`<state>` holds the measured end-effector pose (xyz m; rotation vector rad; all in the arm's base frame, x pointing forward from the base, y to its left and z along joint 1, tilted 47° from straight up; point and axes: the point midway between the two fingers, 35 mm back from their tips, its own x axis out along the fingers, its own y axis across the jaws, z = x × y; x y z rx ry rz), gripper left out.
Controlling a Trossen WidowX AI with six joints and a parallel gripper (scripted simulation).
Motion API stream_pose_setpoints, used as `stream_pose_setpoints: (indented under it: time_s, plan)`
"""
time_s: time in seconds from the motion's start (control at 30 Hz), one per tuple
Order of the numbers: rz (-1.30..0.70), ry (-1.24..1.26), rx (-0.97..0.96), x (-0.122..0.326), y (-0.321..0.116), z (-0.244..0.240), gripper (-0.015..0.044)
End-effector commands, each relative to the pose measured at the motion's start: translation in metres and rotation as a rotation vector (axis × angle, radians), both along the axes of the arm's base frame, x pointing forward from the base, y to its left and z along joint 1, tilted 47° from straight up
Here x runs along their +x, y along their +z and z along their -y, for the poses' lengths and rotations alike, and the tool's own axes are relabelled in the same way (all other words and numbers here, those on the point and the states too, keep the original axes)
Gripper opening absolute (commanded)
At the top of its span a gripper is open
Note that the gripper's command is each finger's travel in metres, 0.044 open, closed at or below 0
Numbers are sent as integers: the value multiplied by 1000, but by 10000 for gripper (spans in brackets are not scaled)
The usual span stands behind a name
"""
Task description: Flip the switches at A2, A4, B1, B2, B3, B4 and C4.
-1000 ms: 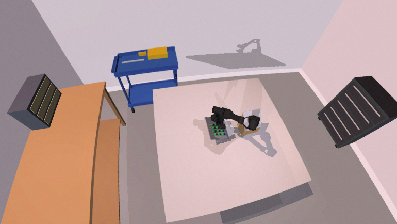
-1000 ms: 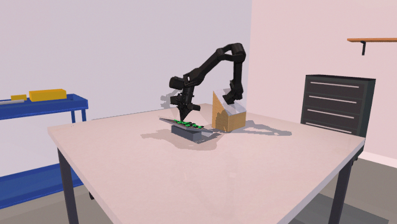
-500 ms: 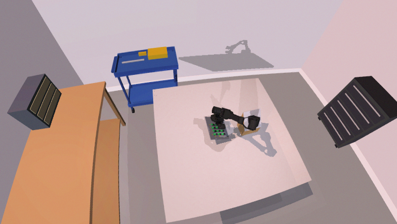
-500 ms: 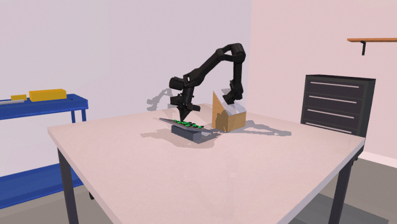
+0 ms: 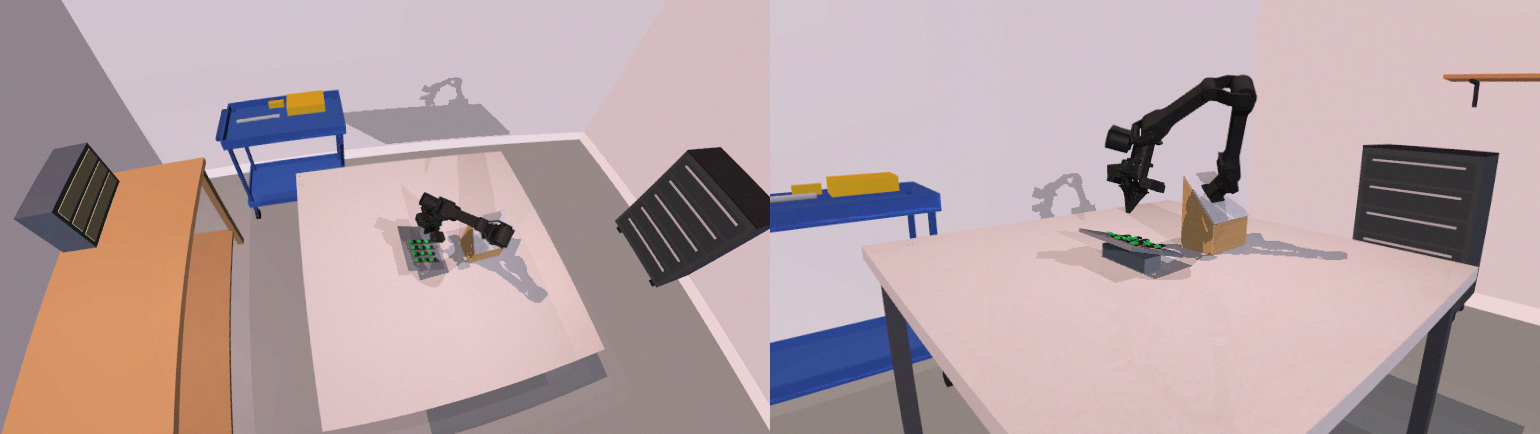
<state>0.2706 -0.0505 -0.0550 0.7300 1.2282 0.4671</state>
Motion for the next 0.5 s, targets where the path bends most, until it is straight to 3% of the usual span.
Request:
stream_pose_setpoints:
  time_s: [0.0, 0.13, 0.47]
  plan:
    - [-4, 3, -4, -26, -3, -4, 0]
    - [-5, 3, -3, -54, -7, -13, 0]
    - [14, -16, -3, -45, -30, -37, 0]
